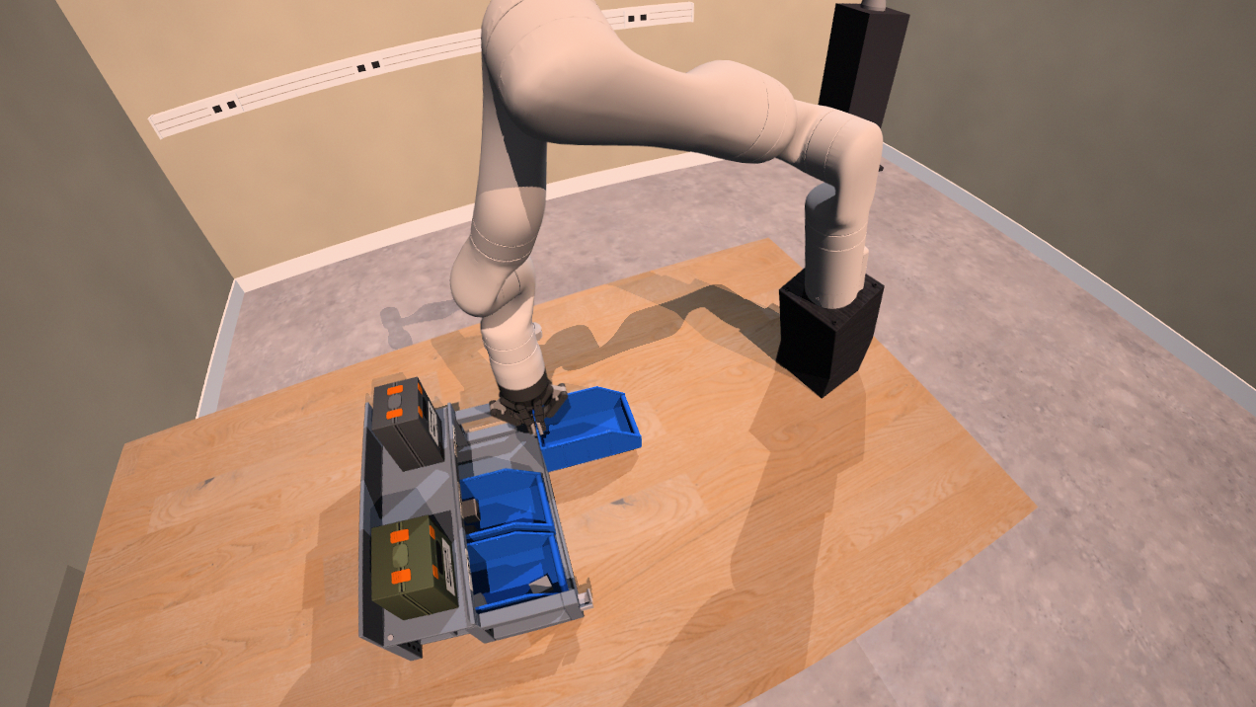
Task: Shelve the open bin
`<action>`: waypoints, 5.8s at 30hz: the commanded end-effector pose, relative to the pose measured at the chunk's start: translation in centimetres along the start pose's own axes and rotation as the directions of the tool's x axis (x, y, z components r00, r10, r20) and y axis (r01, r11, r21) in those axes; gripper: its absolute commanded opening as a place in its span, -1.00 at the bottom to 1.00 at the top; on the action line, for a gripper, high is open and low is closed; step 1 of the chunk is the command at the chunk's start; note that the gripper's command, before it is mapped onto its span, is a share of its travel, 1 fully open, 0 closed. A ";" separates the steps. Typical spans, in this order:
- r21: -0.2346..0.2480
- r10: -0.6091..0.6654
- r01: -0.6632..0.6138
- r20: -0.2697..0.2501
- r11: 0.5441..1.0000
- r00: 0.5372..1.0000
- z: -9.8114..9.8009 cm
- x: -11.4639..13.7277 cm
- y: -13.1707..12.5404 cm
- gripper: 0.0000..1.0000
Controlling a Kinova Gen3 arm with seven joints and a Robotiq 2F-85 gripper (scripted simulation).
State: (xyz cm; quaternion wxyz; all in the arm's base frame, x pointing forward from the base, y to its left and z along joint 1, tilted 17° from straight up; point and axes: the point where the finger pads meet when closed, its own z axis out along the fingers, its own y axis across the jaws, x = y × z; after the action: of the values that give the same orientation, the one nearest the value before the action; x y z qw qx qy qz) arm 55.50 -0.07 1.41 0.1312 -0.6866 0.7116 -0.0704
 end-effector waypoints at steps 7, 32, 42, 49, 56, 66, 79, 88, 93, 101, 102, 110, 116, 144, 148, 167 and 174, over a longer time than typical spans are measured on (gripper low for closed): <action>0.001 0.000 0.000 0.001 1.000 1.000 -0.1 0.0 -0.1 -0.80; 0.001 0.000 0.000 0.001 1.000 1.000 -0.1 0.0 -2.0 -0.80; 0.001 0.000 0.000 0.000 1.000 1.000 -0.1 0.0 -2.2 -0.80; 0.002 0.000 0.000 0.001 1.000 1.000 -0.1 0.0 -3.0 -0.80; 0.002 0.000 0.000 0.001 1.000 1.000 -0.1 0.0 -3.0 -0.80; 0.031 0.000 0.000 0.000 1.000 1.000 0.2 0.0 -2.9 -0.80; 0.054 0.000 0.000 0.000 0.999 1.000 0.2 0.0 -2.8 -0.80; 0.060 0.000 0.000 0.000 0.998 1.000 0.2 0.0 -2.8 -0.80; 0.061 -0.001 0.001 0.000 0.998 1.000 0.2 0.0 -2.8 -0.80; 0.070 0.000 0.000 0.000 0.998 1.000 0.2 0.0 -2.7 -0.80; 0.070 0.000 0.000 0.000 0.998 1.000 0.2 0.0 -2.7 -0.80; 0.069 0.000 0.000 0.000 0.998 1.000 0.2 0.0 -2.7 -0.22; 0.069 0.000 0.000 0.000 0.998 1.000 0.2 0.0 -2.7 -0.22; 0.069 0.000 0.000 0.000 0.998 1.000 0.2 0.0 -2.7 -0.22; 0.069 0.000 0.000 0.000 0.998 1.000 0.2 0.0 -2.7 -0.22; 0.069 0.000 0.000 0.000 0.998 1.000 0.2 0.0 -2.7 -0.22; 0.069 0.000 0.000 0.000 0.998 1.000 0.2 0.0 -2.7 -0.22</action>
State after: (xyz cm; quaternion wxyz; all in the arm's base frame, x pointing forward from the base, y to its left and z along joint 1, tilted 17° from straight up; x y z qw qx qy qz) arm 58.07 -0.13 1.83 0.1544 -0.6819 0.7087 -0.0944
